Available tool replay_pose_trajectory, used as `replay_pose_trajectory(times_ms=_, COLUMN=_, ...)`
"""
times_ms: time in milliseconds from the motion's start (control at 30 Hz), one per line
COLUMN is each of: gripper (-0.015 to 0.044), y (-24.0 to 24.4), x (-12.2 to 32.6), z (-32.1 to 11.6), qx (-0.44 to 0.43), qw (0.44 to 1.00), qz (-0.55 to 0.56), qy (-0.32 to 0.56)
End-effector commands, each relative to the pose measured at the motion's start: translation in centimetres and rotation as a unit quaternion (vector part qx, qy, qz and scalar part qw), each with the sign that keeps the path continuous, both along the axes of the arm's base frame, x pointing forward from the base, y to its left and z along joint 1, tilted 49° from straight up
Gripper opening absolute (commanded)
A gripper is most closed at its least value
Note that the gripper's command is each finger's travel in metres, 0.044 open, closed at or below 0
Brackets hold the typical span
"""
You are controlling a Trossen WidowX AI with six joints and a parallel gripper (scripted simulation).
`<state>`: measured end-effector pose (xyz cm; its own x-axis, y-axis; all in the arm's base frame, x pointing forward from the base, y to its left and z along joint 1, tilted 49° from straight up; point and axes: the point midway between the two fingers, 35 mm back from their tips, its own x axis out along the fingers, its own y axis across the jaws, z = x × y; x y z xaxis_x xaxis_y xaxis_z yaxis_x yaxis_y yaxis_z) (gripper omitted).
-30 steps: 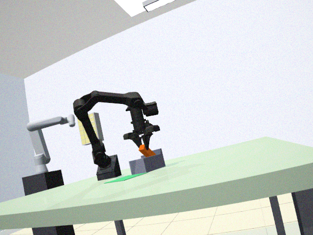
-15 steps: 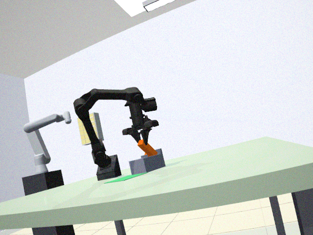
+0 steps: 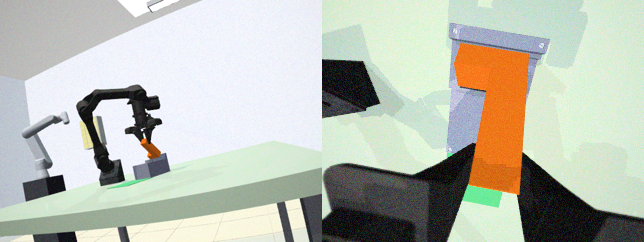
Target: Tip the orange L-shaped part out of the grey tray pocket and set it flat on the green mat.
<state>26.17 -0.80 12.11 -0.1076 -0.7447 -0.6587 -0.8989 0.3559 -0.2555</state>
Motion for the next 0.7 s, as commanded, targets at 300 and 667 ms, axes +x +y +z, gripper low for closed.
replay_pose_trajectory(times_ms=300, gripper=0.0000, y=0.9, x=0.2, z=0.8, qx=0.004, qw=1.000, qz=0.004, qy=-0.003)
replay_pose_trajectory(times_ms=667, gripper=0.0000, y=-0.7, x=-1.2, z=2.5, qx=0.007, qw=1.000, qz=0.012, qy=-0.005)
